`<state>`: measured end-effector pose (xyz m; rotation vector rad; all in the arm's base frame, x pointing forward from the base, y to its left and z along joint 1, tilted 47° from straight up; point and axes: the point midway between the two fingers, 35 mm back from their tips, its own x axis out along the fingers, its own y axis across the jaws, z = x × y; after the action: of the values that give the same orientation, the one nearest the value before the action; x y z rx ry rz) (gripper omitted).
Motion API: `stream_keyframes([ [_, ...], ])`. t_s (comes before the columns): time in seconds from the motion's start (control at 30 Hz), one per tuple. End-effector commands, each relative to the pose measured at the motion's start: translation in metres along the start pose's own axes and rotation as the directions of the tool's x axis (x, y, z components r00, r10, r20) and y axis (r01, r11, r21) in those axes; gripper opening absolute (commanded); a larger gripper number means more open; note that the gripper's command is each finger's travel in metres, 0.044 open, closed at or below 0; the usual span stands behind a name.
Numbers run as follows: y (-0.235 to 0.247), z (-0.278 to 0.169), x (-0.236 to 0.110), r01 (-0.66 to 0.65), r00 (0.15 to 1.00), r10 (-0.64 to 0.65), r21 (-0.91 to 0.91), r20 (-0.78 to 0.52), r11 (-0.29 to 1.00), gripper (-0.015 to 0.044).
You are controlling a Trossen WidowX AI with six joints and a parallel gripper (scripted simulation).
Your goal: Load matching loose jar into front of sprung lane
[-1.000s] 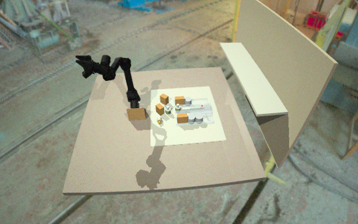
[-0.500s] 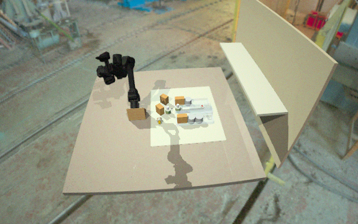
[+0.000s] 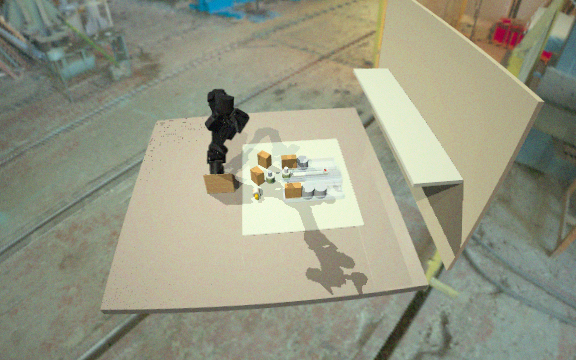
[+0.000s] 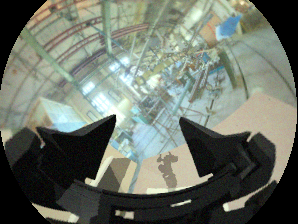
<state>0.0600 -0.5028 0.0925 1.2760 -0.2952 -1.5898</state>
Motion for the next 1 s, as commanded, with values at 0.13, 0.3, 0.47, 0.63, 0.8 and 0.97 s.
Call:
stream_keyframes([
  [0.13,-0.011,-0.131,-0.024,-0.058,0.900,-0.167,-0.490,-0.403,0.870,0.0440],
  [0.3,-0.025,-0.205,-0.064,-0.248,0.749,-0.299,-0.668,-0.592,0.702,0.0440],
  [0.47,-0.044,-0.261,-0.115,-0.488,0.552,-0.437,-0.700,-0.710,0.521,0.0440],
  [0.63,-0.071,-0.304,-0.182,-0.757,0.285,-0.587,-0.554,-0.758,0.347,0.0440],
  [0.8,-0.093,-0.328,-0.255,-0.929,0.008,-0.697,-0.263,-0.717,0.259,0.0440],
  [0.97,-0.104,-0.334,-0.306,-0.968,-0.172,-0.741,-0.030,-0.649,0.251,0.0440],
])
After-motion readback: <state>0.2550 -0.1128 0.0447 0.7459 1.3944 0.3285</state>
